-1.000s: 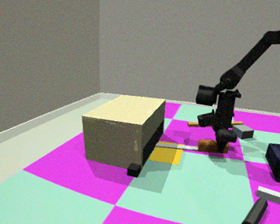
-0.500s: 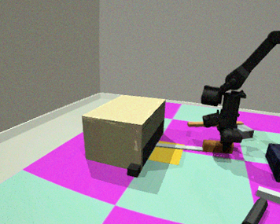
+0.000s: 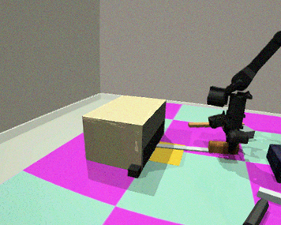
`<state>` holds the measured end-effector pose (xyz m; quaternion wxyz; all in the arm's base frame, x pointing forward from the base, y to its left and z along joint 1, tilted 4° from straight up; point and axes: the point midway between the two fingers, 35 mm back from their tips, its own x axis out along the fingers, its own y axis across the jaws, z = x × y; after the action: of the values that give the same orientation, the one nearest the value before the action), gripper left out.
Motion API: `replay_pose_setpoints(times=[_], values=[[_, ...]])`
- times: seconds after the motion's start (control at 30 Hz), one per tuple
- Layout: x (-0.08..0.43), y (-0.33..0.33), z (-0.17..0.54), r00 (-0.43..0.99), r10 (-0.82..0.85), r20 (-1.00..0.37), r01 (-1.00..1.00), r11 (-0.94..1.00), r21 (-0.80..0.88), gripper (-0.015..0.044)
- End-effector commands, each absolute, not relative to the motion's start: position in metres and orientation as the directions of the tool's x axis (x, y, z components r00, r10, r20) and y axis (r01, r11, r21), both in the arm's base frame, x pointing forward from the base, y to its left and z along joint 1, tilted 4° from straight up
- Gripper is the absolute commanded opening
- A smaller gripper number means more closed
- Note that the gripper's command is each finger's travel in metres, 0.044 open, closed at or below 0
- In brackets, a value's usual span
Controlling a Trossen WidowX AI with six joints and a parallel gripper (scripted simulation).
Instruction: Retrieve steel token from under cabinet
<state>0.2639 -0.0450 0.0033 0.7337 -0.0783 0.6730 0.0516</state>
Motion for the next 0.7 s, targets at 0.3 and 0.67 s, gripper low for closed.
replay_pose_setpoints(times=[0.3,0.67], values=[[0.246,-0.049,0.001,0.086,-0.03,-0.996,-0.186,0.981,-0.046,0.0],[0.234,-0.051,0.0,0.085,-0.03,-0.996,-0.185,0.982,-0.046,0.0]])
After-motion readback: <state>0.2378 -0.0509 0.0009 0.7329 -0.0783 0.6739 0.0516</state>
